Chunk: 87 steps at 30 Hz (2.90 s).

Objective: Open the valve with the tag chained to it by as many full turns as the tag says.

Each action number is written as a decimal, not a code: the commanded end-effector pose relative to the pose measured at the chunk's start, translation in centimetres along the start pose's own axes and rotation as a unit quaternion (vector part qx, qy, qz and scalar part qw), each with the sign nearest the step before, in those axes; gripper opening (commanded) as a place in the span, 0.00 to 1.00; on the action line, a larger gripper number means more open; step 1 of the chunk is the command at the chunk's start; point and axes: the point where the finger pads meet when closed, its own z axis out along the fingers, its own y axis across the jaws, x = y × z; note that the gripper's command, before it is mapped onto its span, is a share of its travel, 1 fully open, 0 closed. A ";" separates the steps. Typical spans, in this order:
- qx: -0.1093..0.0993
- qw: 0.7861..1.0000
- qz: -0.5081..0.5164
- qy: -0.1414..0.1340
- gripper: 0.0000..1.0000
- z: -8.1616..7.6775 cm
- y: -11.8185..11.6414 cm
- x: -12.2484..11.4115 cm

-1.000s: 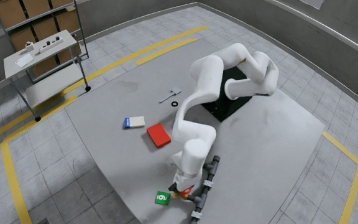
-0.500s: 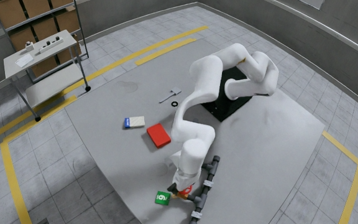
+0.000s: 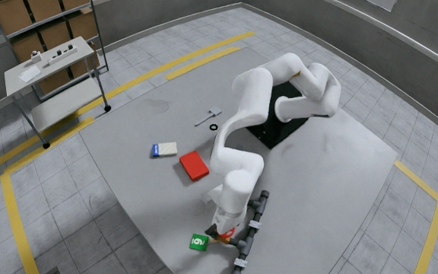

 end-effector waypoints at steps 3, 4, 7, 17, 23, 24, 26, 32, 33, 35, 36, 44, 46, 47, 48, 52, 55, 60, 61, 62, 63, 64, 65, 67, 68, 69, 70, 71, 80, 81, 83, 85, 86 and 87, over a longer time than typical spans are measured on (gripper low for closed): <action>0.002 1.000 0.000 -0.001 1.00 -0.2 -0.1 -0.1; 0.002 1.000 0.000 -0.001 1.00 -0.2 -0.1 -0.1; 0.002 1.000 0.001 -0.001 1.00 -0.2 -0.1 -0.1; 0.002 0.998 0.055 -0.001 1.00 -0.2 -0.1 -0.1; 0.002 0.985 0.172 -0.001 1.00 -0.2 -0.1 -0.1; 0.002 0.980 0.198 -0.001 1.00 -0.2 -0.1 -0.1; 0.002 0.967 0.255 -0.001 1.00 -0.2 -0.1 -0.1; 0.002 0.923 0.385 -0.001 1.00 -0.2 -0.1 -0.1; 0.002 0.908 0.420 -0.001 1.00 -0.2 -0.1 -0.1; 0.001 0.876 0.483 -0.002 1.00 -0.2 -0.1 -0.1; 0.001 0.863 0.505 -0.002 1.00 -0.2 -0.1 -0.1; -0.005 0.717 0.697 -0.003 1.00 -0.2 -0.1 -0.1; -0.006 0.673 0.739 -0.003 1.00 -0.2 -0.1 -0.1; -0.006 0.673 0.739 -0.003 1.00 -0.2 -0.1 -0.1; -0.006 0.673 0.739 -0.003 1.00 -0.2 -0.1 -0.1; -0.008 0.557 0.831 -0.003 1.00 -0.2 -0.1 -0.1; -0.009 0.478 0.878 -0.002 1.00 -0.2 -0.1 -0.1; -0.009 0.339 0.941 -0.002 1.00 -0.2 -0.1 -0.1; -0.009 0.310 0.951 -0.002 1.00 -0.2 -0.1 -0.1; -0.008 0.281 0.960 -0.002 1.00 -0.2 -0.1 -0.1; -0.007 0.251 0.968 -0.002 1.00 -0.2 -0.1 -0.1; -0.007 0.251 0.968 -0.002 1.00 -0.2 -0.1 -0.1; -0.007 0.251 0.968 -0.002 1.00 -0.2 -0.1 -0.1; -0.002 0.144 0.990 -0.002 1.00 -0.2 -0.1 -0.1; -0.001 0.128 0.992 -0.002 1.00 -0.2 -0.1 -0.1; 0.000 0.110 0.994 -0.002 1.00 -0.2 -0.1 -0.1; 0.000 0.103 0.995 -0.002 1.00 -0.2 -0.1 -0.1; 0.000 0.097 0.995 -0.002 1.00 -0.2 -0.1 -0.1; 0.000 0.087 0.996 -0.002 0.00 -0.2 -0.1 -0.1; 0.000 0.087 0.996 -0.002 0.00 -0.2 -0.1 -0.1; 0.000 0.087 0.996 -0.002 0.00 -0.2 -0.1 -0.1; 0.000 0.087 0.996 -0.002 0.00 -0.2 -0.1 -0.1; 0.000 0.087 0.996 -0.002 0.00 -0.2 -0.1 -0.1; 0.000 0.087 0.996 -0.002 0.00 -0.2 -0.1 -0.1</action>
